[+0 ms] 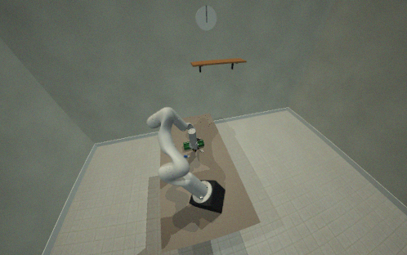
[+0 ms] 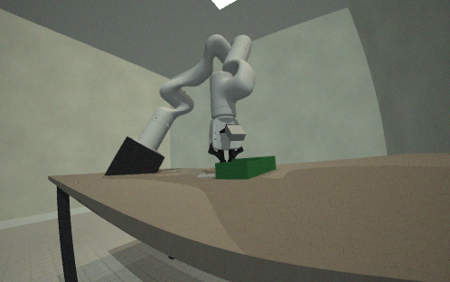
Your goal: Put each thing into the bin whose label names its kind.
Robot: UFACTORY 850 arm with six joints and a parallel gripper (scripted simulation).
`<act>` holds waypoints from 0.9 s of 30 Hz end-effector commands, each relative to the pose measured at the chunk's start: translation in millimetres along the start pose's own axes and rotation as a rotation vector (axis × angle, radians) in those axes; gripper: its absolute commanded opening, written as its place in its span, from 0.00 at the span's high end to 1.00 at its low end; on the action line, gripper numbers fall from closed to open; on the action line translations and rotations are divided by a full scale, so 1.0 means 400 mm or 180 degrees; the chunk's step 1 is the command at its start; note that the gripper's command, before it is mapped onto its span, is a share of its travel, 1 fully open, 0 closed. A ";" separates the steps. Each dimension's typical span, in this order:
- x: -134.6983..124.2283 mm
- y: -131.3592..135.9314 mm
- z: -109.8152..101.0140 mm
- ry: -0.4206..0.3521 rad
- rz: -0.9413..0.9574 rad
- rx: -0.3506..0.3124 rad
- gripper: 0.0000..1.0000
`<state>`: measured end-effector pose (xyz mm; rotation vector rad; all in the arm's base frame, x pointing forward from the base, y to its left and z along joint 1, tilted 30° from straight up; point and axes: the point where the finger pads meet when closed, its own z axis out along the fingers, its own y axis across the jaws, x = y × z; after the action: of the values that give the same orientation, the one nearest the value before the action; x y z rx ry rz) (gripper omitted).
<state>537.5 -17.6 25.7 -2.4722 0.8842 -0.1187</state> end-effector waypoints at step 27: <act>0.003 -0.001 -0.142 0.0006 -0.0002 0.0002 1.00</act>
<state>524.0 -41.9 74.3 -2.4722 0.8840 -0.1193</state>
